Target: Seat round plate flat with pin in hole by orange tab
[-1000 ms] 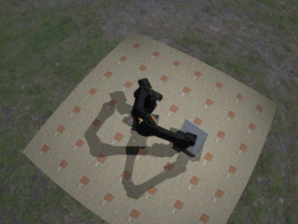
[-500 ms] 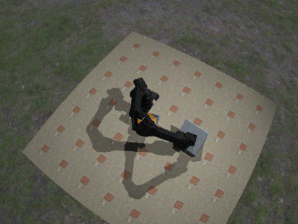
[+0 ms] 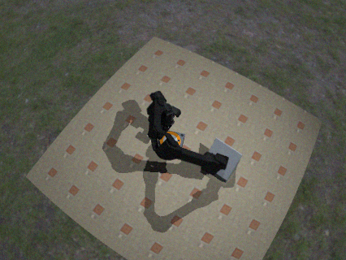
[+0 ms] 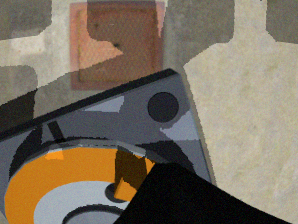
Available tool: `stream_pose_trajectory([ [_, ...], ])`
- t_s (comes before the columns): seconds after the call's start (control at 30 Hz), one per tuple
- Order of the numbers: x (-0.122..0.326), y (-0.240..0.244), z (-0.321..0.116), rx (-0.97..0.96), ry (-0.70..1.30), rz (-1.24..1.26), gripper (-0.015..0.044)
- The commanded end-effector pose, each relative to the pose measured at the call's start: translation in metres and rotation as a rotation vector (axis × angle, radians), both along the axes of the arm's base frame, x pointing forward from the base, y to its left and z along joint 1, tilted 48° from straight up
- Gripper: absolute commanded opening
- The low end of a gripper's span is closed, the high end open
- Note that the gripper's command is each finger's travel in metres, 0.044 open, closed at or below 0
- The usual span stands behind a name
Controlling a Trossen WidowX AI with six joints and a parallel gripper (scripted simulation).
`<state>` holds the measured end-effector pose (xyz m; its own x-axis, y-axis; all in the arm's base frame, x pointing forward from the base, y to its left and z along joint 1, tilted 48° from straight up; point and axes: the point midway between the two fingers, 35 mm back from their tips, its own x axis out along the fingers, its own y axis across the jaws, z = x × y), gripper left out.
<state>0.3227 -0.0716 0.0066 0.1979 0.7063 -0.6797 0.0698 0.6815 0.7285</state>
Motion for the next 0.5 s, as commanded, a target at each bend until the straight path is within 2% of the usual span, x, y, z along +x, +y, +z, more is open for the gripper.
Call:
stream_pose_trajectory([
  [0.0,0.004,0.003,0.005,0.005,-0.003,0.001,0.0],
  [0.47,0.009,0.011,0.015,0.005,-0.003,0.001,0.0],
])
